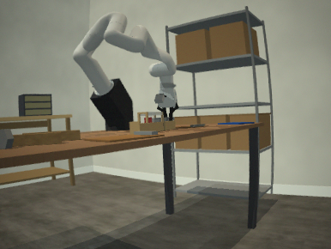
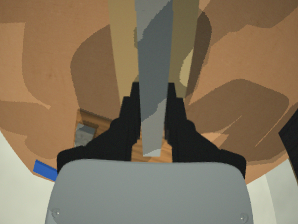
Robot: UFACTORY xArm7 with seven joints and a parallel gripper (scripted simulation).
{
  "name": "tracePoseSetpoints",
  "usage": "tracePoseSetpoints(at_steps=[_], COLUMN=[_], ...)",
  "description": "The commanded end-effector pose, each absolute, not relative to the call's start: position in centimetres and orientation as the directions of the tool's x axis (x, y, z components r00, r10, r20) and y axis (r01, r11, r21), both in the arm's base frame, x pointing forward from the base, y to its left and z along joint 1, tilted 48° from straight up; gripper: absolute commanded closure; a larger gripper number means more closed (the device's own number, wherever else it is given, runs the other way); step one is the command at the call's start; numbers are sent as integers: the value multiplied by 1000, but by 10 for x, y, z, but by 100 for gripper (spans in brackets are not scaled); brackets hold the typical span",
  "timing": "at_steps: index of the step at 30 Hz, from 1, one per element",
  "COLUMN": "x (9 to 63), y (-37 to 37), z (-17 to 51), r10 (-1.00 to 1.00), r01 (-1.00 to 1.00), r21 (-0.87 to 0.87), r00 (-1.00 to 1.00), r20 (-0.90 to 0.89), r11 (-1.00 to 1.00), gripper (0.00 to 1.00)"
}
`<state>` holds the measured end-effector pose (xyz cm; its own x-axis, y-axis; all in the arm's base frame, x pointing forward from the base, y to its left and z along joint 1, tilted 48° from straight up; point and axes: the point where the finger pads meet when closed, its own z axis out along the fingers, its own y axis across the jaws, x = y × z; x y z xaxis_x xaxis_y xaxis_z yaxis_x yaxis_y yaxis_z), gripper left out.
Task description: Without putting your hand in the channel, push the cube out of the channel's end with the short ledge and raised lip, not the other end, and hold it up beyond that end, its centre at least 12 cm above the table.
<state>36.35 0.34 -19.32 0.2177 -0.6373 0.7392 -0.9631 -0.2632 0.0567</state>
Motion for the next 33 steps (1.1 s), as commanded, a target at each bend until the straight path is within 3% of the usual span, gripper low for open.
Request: tracePoseSetpoints(at_steps=[1, 33], x=[365, 384], y=[3, -51], z=[-190, -127], r10=[-639, -639], r01=[-962, -962], r21=[55, 55], r00=[219, 219], r20=[737, 737], r11=[-266, -266], gripper=[100, 100])
